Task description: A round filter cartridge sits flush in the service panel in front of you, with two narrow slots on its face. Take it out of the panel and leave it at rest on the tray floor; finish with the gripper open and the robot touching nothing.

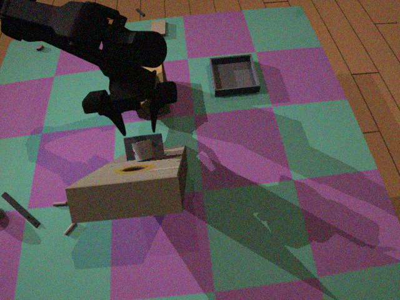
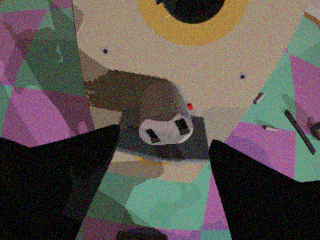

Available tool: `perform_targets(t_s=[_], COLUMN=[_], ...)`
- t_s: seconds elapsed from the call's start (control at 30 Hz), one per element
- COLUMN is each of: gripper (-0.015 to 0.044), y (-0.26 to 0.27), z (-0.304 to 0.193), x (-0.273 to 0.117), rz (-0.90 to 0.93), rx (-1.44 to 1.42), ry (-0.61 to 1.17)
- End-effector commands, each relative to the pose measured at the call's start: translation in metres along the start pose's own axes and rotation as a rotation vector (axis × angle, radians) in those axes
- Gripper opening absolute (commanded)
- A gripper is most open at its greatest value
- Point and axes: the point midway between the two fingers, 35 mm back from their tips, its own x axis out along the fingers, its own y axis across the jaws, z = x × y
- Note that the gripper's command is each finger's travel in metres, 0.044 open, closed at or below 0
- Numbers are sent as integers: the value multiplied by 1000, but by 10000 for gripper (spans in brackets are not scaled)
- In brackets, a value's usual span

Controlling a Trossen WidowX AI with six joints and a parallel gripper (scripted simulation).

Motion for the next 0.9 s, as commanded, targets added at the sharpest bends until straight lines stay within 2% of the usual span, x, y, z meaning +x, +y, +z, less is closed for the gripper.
perform_targets(t_s=[0.0, 0.73, 0.87], gripper=[305, 305, 278], y=[1, -1, 0], z=[-1, -1, -1], x=[8, 41, 37], rz=[1, -3, 0], rx=[-2, -1, 0], ry=[5, 2, 6])
